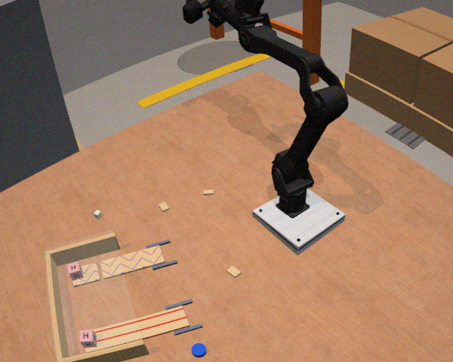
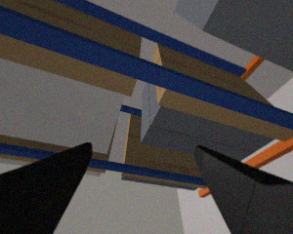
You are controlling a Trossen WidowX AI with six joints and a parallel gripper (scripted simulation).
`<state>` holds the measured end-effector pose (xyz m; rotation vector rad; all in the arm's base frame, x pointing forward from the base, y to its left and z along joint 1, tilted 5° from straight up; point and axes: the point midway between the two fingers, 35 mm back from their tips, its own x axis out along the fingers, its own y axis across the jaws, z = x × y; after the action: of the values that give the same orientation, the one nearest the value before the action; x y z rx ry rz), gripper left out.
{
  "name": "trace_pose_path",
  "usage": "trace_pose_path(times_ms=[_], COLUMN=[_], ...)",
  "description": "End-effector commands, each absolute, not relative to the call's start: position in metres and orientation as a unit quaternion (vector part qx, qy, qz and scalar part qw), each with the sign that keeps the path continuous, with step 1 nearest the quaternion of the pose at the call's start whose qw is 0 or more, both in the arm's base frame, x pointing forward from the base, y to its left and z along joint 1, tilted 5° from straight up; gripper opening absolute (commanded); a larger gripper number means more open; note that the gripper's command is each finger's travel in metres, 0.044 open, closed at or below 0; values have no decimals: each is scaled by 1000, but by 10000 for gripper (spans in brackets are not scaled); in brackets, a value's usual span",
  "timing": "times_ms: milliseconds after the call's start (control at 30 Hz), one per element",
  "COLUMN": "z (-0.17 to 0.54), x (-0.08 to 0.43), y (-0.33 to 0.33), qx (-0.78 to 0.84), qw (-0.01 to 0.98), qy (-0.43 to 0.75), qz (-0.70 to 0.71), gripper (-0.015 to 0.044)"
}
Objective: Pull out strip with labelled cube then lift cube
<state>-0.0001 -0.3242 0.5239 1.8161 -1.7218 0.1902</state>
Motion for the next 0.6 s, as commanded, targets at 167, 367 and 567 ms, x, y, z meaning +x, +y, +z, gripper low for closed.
trace_pose_path(times_ms=[167, 367, 567], z=[486, 436, 399], x=[61, 146, 204], y=[-335, -323, -296], qx=[705, 703, 673], qw=[374, 489, 591], qy=[-600, -482, -366], qz=[-48, -182, -253], gripper=[400, 400, 400])
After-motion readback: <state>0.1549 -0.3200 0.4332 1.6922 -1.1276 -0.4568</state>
